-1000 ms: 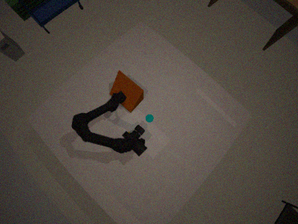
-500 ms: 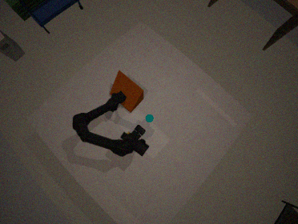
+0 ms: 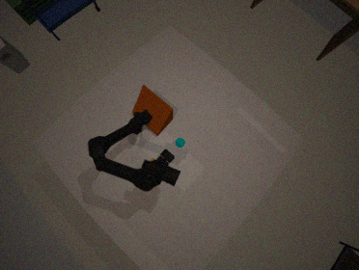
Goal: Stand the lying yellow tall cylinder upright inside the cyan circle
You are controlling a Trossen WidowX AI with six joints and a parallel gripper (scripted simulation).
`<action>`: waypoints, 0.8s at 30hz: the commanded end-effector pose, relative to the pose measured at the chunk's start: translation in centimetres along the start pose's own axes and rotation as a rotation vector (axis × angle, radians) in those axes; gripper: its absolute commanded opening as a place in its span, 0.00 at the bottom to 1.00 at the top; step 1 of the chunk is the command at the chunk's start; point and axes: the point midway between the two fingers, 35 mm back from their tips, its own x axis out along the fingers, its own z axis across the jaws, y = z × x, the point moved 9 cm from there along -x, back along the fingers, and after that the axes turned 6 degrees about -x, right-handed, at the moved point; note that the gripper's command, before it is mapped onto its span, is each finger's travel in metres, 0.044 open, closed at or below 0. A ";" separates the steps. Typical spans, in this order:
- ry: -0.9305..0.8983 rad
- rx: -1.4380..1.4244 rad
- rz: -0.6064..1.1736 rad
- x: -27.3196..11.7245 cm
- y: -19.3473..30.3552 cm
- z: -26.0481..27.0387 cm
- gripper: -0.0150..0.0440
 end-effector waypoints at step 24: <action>-0.026 -0.478 -0.015 -1.8 -1.7 5.7 0.43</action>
